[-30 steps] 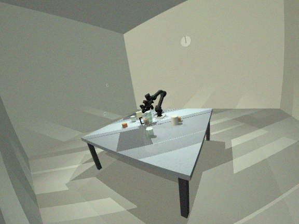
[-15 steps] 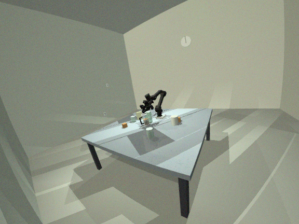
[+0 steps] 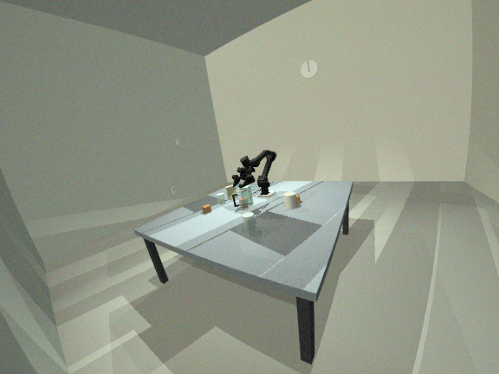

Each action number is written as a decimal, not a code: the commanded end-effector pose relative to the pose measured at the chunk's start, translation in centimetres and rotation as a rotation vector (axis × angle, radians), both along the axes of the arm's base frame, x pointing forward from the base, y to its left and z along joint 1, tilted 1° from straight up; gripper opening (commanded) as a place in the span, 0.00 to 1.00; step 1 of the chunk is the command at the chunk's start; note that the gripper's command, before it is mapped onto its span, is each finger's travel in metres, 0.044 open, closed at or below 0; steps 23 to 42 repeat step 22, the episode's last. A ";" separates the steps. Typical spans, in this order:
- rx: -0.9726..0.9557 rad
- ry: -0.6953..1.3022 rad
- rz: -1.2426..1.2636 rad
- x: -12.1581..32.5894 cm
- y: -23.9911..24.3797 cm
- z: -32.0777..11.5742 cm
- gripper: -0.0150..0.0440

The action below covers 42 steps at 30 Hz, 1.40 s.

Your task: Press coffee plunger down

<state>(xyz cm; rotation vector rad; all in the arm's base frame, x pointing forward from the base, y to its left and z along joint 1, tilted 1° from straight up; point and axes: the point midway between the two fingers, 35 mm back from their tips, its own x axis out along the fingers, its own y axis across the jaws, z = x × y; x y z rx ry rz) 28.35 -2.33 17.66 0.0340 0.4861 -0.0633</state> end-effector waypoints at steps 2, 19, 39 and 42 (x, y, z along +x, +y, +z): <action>0.000 0.002 0.000 -0.1 0.0 0.5 1.00; 0.005 0.019 0.001 -2.9 0.0 7.6 1.00; 0.005 0.019 0.001 -2.9 0.0 7.6 1.00; 0.005 0.019 0.001 -2.9 0.0 7.6 1.00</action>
